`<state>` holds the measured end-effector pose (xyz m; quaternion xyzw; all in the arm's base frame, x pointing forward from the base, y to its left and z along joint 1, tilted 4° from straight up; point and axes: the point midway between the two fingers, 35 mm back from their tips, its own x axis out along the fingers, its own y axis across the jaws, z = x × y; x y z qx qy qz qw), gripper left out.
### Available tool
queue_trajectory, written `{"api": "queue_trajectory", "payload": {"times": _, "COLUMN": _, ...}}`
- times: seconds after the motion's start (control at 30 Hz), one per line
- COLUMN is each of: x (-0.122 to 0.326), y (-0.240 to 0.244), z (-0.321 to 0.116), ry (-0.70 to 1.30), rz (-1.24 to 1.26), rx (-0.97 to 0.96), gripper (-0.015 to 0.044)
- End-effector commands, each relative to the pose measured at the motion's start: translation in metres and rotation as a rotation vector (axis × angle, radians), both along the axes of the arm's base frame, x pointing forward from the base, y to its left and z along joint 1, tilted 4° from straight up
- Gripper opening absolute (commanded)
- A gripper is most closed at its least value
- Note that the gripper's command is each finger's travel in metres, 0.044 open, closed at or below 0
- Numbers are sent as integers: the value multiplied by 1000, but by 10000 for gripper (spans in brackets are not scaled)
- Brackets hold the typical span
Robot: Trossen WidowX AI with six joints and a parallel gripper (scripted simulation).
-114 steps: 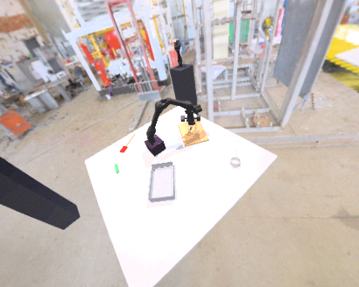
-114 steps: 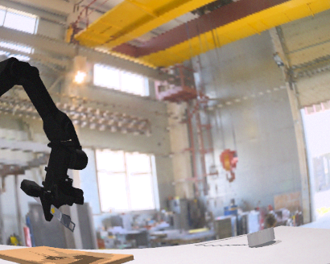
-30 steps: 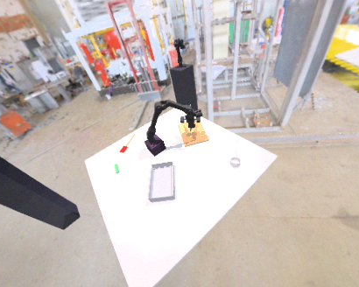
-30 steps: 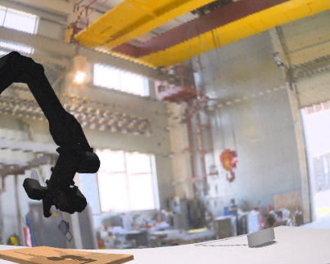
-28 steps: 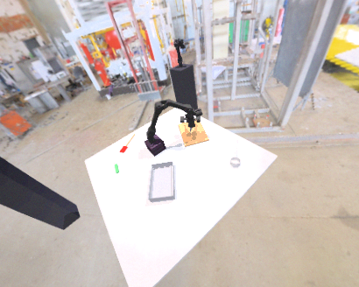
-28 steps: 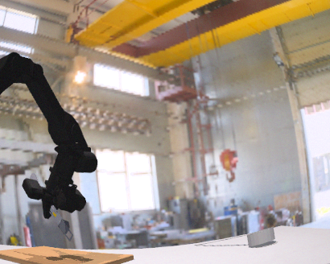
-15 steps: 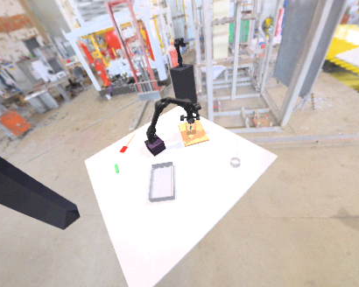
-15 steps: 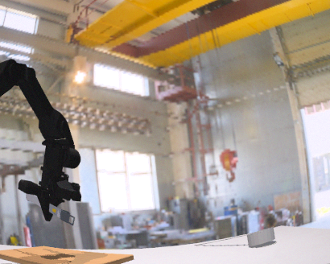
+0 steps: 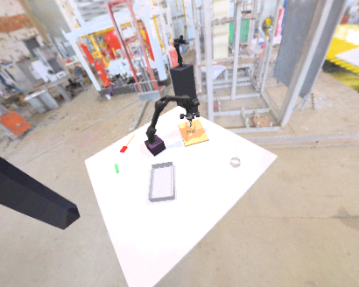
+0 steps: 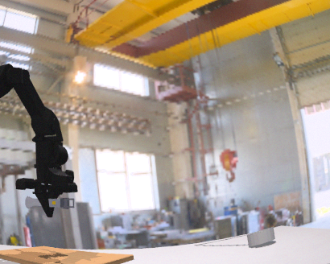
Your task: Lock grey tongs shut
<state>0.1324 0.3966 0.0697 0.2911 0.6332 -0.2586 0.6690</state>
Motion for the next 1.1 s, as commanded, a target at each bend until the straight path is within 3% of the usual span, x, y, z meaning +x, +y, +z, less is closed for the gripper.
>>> {"api": "queue_trajectory", "payload": {"times": 0.0, "x": 1, "y": 1, "z": 3, "ry": -13, "rz": -5, "rx": 1, "gripper": -150}}
{"api": "queue_trajectory", "payload": {"times": 1.07, "x": 6, "y": 5, "z": -44, "ry": -12, "rz": -5, "rx": 1, "gripper": -150}}
